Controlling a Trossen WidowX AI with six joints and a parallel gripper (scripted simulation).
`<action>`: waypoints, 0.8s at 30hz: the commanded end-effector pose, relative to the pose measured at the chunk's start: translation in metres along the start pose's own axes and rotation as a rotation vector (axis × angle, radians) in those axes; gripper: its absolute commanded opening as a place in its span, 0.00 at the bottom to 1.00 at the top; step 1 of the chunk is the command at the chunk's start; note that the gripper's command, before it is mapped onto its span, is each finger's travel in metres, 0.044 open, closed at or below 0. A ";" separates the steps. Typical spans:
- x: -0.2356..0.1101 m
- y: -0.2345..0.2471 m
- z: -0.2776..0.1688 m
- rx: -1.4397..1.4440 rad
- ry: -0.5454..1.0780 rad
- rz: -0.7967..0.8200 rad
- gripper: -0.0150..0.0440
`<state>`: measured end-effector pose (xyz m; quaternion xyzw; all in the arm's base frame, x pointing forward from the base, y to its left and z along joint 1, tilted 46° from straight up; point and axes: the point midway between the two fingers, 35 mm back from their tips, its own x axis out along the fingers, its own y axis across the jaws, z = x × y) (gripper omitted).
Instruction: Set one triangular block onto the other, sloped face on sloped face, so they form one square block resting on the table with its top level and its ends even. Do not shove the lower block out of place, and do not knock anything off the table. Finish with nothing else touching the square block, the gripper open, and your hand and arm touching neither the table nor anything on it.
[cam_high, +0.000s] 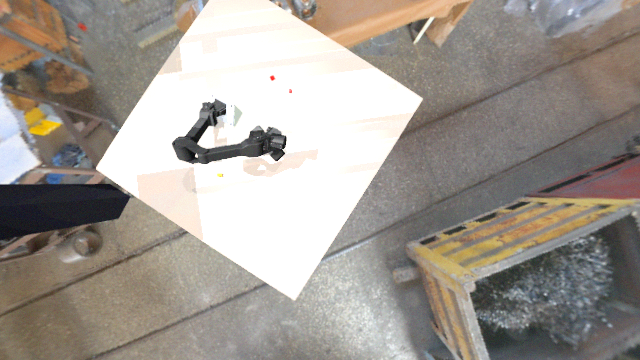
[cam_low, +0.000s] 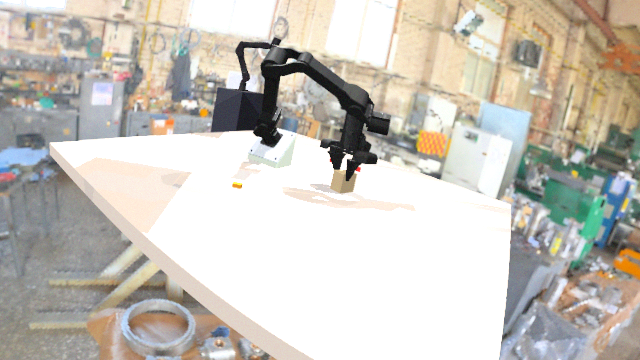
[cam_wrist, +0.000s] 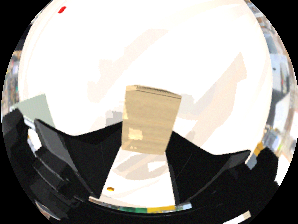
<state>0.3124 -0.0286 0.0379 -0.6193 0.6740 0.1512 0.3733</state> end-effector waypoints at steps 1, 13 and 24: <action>0.000 0.000 0.000 -0.004 0.004 -0.005 0.25; 0.000 0.000 0.000 0.000 0.000 0.000 0.79; 0.000 0.000 0.000 0.000 0.000 0.000 1.00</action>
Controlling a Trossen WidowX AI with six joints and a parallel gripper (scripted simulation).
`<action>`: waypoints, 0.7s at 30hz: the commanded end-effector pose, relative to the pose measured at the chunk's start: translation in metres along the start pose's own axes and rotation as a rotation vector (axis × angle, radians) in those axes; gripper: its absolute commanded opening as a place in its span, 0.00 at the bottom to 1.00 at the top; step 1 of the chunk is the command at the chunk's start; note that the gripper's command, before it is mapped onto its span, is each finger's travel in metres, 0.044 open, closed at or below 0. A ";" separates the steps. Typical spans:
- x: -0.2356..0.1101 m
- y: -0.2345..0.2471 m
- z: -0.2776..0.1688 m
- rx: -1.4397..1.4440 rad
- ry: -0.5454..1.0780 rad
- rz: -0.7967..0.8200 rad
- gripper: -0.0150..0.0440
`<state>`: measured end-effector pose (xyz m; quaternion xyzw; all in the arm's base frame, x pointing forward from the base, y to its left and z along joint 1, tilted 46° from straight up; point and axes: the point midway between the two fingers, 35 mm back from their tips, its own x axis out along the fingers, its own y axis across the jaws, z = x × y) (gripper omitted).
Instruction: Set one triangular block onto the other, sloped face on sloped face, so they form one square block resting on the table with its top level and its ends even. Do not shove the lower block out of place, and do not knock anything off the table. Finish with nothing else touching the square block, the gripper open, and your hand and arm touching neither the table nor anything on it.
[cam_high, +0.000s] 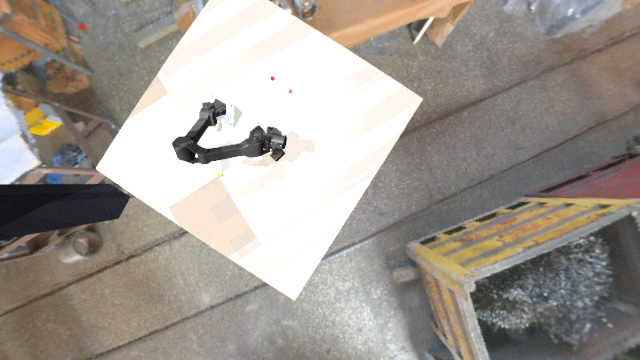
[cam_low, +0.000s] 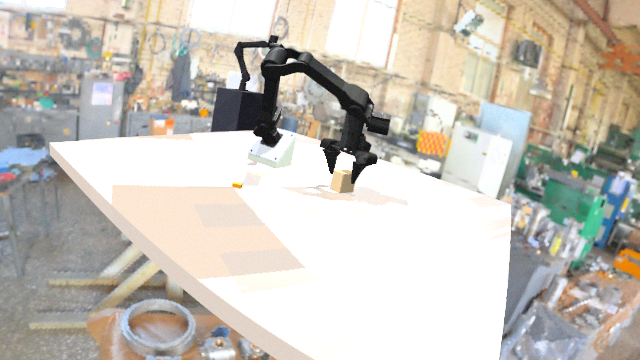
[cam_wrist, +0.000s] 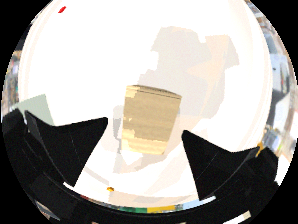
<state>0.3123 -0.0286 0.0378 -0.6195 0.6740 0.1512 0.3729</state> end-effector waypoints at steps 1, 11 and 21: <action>0.000 0.000 0.000 0.000 0.000 0.000 1.00; -0.108 0.000 0.001 -0.002 -0.004 0.003 1.00; -0.104 -0.002 0.003 -0.005 -0.015 -0.015 1.00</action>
